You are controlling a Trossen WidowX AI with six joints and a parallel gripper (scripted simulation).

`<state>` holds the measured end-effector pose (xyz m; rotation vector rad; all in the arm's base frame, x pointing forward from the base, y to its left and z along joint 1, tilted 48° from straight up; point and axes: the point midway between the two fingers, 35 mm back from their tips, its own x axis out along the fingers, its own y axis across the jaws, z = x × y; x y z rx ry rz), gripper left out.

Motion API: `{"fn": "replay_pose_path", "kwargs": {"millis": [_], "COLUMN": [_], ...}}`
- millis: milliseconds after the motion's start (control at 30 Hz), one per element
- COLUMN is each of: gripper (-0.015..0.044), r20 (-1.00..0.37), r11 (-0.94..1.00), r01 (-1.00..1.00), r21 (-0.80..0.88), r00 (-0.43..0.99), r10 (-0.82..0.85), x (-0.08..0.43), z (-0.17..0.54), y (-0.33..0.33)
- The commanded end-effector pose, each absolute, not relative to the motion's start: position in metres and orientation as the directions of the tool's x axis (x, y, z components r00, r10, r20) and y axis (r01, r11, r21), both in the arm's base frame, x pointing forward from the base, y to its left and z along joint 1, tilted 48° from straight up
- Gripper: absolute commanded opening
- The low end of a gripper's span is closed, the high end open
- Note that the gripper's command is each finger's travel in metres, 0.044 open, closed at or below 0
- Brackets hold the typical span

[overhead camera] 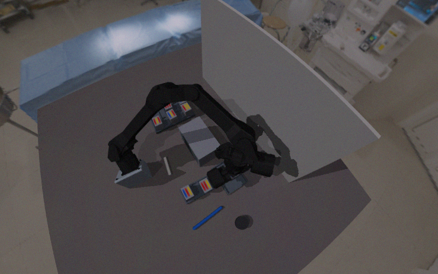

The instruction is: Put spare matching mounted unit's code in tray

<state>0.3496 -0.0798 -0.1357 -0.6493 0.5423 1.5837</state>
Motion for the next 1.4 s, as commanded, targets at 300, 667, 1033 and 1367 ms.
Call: {"fn": "replay_pose_path", "kwargs": {"millis": [300, 667, 1033, 1367], "gripper": [0.0000, 0.0105, 0.0394, 0.0440], "r20": [-0.680, -0.683, -0.683, -0.684], "r11": [-0.105, -0.112, -0.112, -0.106], "r01": [-0.994, -0.993, -0.993, -0.994], "r21": [-0.026, -0.027, -0.027, -0.025], "r00": [-0.060, -0.063, -0.063, -0.061], "r10": [0.731, 0.727, 0.727, 0.727], "x": [0.348, 0.347, 0.347, 0.355], "z": [-0.143, -0.145, -0.145, -0.089], "y": [-0.070, -0.068, -0.068, -0.131]}}
